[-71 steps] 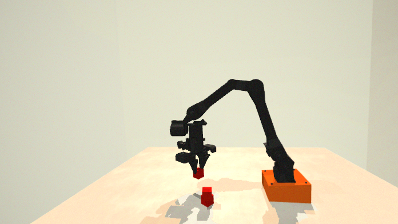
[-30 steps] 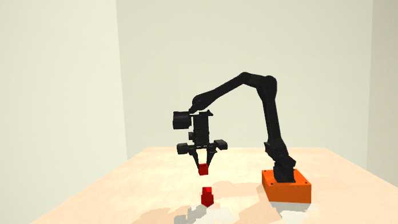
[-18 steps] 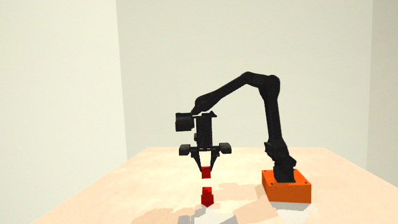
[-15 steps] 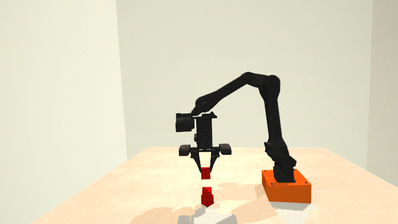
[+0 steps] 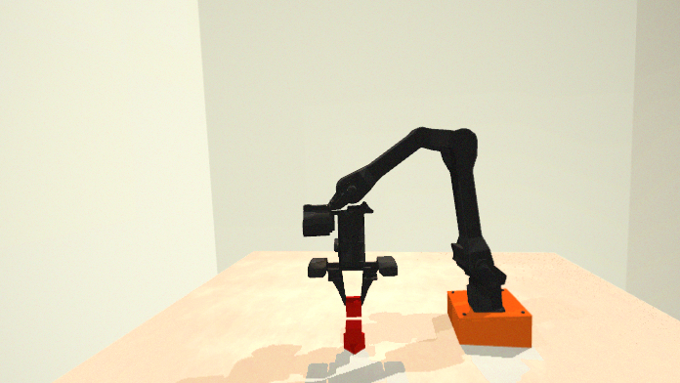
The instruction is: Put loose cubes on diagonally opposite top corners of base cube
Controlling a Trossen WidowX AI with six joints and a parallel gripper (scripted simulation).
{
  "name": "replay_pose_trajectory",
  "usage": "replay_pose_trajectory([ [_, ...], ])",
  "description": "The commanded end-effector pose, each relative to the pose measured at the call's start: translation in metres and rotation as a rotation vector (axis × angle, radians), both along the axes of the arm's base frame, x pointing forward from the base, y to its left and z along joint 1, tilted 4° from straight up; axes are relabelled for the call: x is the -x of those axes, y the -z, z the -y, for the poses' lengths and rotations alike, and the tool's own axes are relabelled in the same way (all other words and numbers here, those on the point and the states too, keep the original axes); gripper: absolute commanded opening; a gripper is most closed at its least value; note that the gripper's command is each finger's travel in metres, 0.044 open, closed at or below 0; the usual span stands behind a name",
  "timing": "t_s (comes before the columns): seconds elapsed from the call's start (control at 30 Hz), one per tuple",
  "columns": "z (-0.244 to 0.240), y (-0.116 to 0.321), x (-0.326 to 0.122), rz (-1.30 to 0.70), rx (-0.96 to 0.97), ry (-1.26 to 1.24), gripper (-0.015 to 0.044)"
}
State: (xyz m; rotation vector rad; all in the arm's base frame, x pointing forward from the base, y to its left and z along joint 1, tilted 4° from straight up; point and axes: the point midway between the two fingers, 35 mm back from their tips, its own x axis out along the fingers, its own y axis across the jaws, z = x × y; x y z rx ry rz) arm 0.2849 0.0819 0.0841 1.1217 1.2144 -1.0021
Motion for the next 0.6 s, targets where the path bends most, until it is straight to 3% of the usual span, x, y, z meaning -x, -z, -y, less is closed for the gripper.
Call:
replay_pose_trajectory([
  [0.0, 0.001, 0.002, 0.0, -0.004, 0.005, 0.006, 0.0105],
  [0.57, 0.0, 0.032, -0.004, -0.004, 0.006, -0.003, 0.0105],
])
